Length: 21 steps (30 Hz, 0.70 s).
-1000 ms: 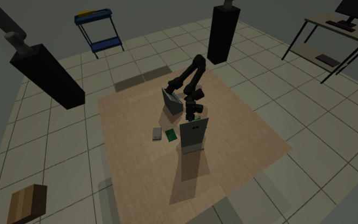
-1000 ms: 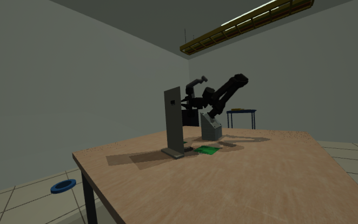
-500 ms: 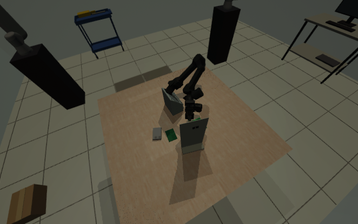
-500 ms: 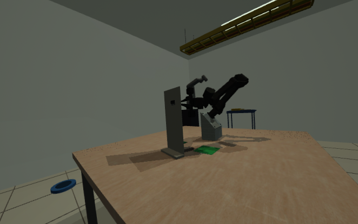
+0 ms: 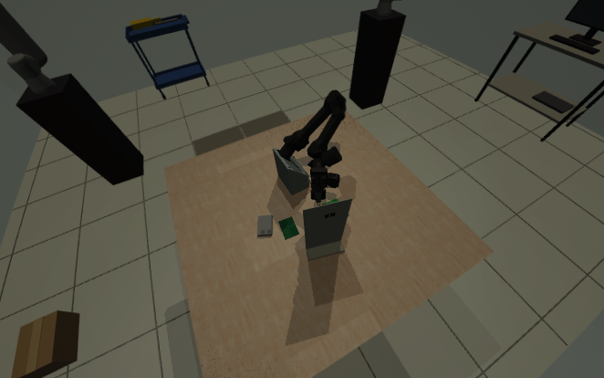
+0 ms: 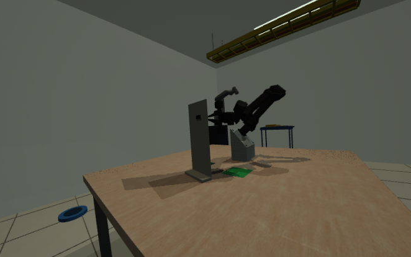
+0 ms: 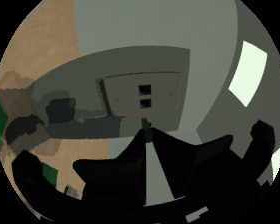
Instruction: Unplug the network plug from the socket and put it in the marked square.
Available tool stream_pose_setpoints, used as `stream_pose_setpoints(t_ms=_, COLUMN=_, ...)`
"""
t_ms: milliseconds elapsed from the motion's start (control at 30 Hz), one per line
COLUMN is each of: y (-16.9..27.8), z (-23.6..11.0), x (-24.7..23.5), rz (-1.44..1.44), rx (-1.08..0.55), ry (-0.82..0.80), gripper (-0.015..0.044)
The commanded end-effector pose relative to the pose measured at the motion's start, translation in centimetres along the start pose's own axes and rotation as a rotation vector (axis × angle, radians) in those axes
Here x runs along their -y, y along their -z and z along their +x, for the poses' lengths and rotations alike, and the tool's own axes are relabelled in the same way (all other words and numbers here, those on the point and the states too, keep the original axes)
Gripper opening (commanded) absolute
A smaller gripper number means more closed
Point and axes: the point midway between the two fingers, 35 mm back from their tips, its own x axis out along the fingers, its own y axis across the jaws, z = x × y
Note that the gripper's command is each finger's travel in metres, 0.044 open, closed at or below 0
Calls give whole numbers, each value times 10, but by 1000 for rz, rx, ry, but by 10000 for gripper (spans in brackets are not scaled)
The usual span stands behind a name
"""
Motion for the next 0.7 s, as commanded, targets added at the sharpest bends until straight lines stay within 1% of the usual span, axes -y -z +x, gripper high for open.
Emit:
stream_pose_setpoints(t_ms=0, y=-1, z=-3, x=1, rz=-5, rx=10, ry=1, gripper=0)
stream_pose_setpoints(t_ms=667, y=6, z=-13, x=1, rz=-5, rx=10, ry=1, gripper=0)
